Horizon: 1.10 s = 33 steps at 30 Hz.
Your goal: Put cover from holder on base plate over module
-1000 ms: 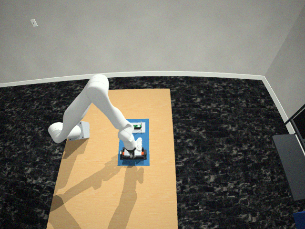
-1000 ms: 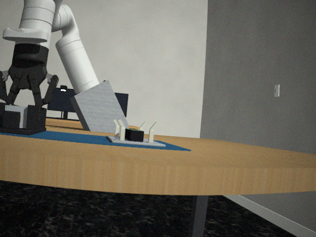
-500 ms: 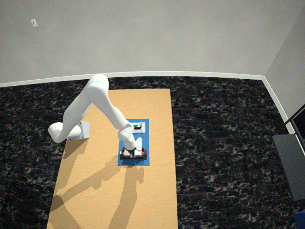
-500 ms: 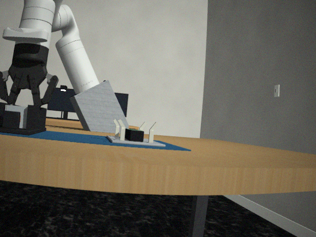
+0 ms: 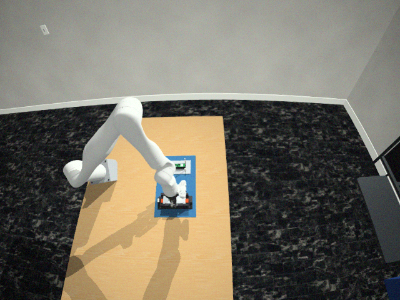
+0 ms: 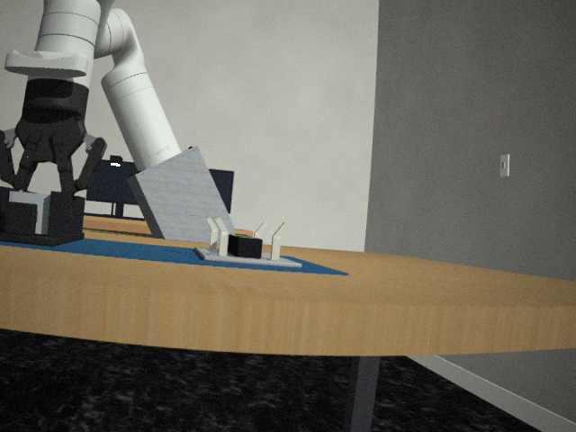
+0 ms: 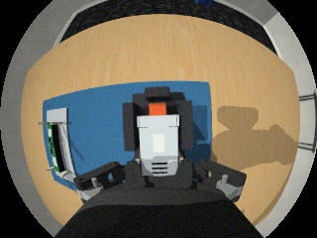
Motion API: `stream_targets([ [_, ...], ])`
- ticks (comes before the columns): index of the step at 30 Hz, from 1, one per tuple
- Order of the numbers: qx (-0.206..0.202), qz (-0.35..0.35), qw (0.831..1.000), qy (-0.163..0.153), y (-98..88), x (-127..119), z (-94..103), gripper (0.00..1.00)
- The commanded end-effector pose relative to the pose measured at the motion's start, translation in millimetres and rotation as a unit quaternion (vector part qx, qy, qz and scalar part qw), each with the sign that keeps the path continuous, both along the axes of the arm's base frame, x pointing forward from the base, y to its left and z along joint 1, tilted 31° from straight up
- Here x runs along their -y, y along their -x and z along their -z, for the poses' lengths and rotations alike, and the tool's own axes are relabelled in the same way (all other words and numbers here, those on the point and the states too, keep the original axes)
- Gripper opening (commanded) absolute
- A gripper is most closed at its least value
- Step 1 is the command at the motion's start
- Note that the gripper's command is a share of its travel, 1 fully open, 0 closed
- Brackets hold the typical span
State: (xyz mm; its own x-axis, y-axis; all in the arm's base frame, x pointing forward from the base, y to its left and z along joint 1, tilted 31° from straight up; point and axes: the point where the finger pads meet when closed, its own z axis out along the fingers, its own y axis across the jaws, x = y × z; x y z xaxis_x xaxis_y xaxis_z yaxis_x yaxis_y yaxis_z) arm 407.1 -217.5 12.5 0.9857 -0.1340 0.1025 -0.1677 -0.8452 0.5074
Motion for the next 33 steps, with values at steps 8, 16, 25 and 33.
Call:
stream_targets([
  [8, 0.001, 0.000, 1.000, 0.000, -0.5, -2, -3.0, 0.00],
  [16, 0.001, 0.000, 1.000, 0.000, 0.0, -14, -23.5, 0.00],
  [25, -0.005, 0.003, 1.000, 0.000, 4.6, -15, -24.7, 0.00],
  [33, -0.005, 0.003, 1.000, 0.000, 5.1, -28, -45.2, 0.00],
])
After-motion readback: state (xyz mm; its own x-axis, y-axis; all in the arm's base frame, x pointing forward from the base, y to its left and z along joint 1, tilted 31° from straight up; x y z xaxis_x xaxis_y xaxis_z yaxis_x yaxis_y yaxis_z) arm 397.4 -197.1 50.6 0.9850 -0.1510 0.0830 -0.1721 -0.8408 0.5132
